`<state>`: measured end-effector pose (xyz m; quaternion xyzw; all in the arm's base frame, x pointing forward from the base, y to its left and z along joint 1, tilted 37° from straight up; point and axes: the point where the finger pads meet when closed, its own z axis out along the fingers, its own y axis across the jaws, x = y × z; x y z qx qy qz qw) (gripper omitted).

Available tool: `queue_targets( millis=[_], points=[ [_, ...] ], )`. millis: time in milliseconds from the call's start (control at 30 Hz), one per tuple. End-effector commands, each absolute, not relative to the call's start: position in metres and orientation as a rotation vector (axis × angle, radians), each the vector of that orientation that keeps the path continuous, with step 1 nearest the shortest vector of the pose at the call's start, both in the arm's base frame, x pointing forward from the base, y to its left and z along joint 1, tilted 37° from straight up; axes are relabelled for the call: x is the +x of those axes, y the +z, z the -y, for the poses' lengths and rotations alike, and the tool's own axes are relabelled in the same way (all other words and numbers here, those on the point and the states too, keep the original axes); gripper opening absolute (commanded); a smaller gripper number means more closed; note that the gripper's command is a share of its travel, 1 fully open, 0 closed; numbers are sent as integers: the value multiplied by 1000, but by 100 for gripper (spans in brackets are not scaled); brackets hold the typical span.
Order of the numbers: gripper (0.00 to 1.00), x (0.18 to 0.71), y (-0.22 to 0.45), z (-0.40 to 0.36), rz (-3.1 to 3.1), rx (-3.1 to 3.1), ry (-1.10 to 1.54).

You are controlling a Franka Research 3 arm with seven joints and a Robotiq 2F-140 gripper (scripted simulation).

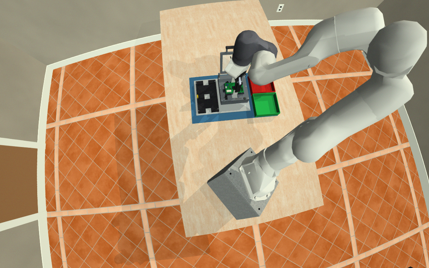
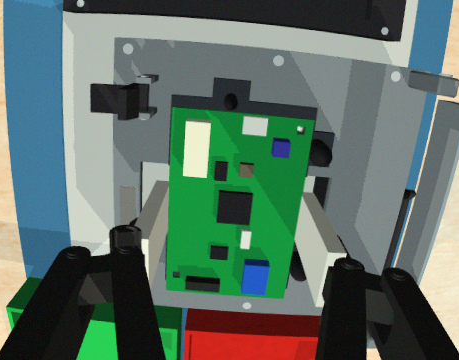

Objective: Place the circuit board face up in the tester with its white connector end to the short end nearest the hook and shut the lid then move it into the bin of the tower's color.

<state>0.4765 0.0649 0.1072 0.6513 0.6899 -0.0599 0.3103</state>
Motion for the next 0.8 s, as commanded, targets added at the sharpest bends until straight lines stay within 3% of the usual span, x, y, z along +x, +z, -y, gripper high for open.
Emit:
queue_targets(
  millis=[0, 767],
  points=[
    [46, 475, 107, -66, -1820, 1724, -157],
    [46, 476, 104, -64, -1820, 1724, -157]
  ],
)
